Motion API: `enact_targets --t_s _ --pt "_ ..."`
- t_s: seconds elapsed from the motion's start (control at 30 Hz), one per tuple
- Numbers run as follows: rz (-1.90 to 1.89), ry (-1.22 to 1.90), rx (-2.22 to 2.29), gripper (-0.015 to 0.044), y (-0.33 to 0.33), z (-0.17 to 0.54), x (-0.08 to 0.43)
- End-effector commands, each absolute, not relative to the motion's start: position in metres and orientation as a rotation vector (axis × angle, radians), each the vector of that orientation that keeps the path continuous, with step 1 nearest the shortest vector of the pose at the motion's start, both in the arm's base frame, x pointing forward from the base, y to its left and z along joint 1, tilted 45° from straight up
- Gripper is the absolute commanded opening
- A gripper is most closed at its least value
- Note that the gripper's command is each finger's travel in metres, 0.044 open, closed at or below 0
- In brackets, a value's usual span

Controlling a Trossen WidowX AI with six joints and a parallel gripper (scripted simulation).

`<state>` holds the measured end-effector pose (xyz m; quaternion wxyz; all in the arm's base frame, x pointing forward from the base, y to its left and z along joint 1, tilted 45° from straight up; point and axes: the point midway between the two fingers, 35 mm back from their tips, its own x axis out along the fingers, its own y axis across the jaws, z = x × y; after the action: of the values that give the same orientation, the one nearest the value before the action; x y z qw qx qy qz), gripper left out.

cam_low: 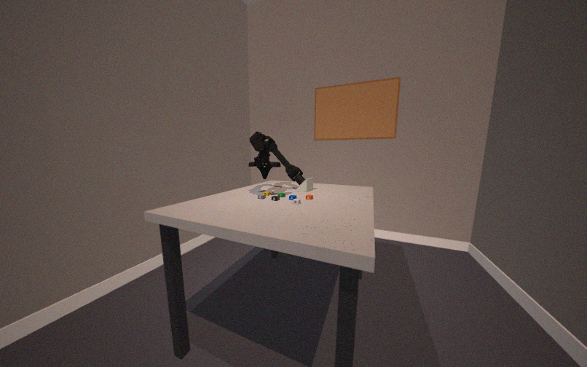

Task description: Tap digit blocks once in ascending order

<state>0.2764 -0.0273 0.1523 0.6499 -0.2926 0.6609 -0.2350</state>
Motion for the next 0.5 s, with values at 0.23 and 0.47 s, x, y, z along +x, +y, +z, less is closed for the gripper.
enact_targets --t_s 0.23,0.47 --pt "-0.548 1.515 -0.676 0.0020 -0.069 0.115 0.270" --pt "-0.548 1.515 -0.676 0.0020 -0.077 0.107 0.271"
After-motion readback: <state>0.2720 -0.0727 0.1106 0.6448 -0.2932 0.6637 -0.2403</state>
